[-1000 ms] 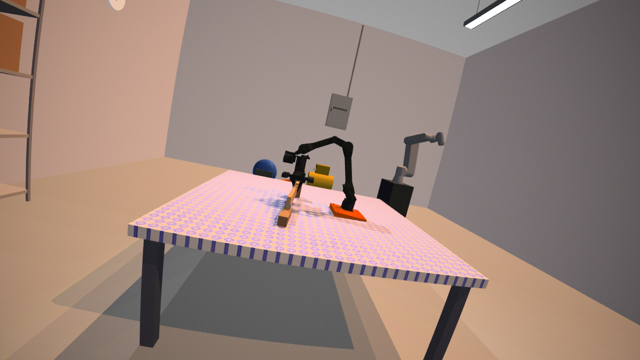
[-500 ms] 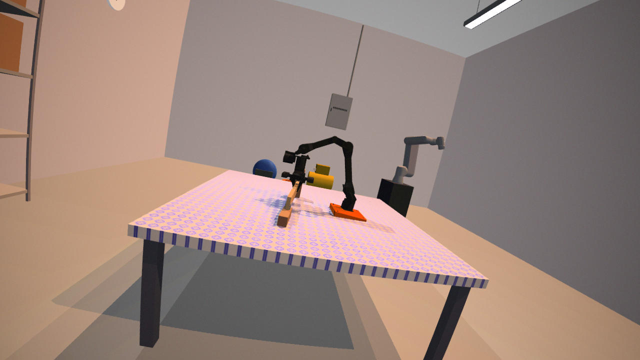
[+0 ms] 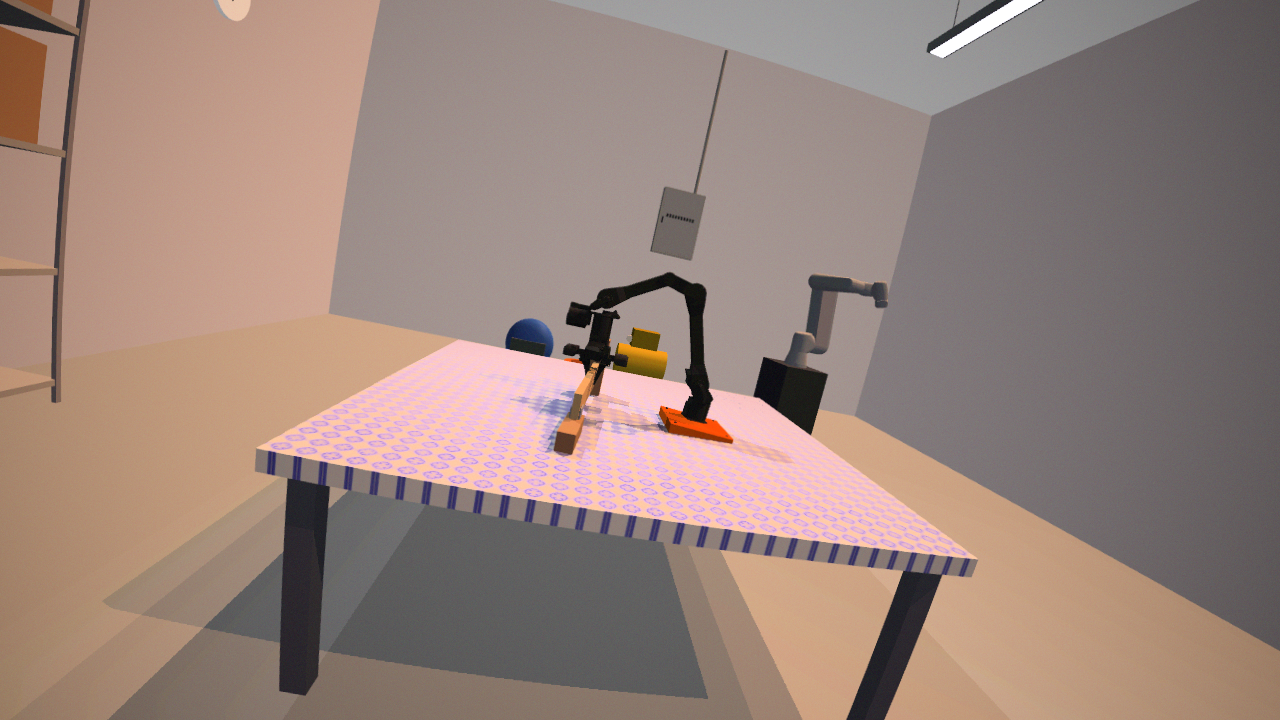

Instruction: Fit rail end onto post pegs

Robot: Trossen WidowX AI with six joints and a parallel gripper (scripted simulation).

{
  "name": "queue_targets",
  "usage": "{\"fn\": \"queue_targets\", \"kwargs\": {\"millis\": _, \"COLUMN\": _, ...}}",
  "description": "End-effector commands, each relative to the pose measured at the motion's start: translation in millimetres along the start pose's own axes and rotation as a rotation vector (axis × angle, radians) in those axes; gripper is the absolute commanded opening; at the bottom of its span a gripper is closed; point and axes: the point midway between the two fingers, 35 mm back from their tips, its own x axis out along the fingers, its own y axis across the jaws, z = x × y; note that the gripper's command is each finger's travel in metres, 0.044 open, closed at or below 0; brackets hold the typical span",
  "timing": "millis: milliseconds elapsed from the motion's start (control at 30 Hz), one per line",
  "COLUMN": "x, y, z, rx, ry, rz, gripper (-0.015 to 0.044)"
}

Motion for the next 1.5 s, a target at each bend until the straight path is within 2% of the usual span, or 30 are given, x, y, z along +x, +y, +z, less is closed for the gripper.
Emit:
{"fn": "queue_targets", "kwargs": {"millis": 0, "x": -0.9, "y": -0.2, "z": -2.6, "rx": 0.0, "ry": 0.003, "rz": -0.005, "gripper": 0.0}}
{"fn": "queue_targets", "kwargs": {"millis": 1467, "x": -3.1, "y": 0.6, "z": 3.1, "rx": 0.0, "ry": 0.002, "rz": -0.005, "gripper": 0.0}}
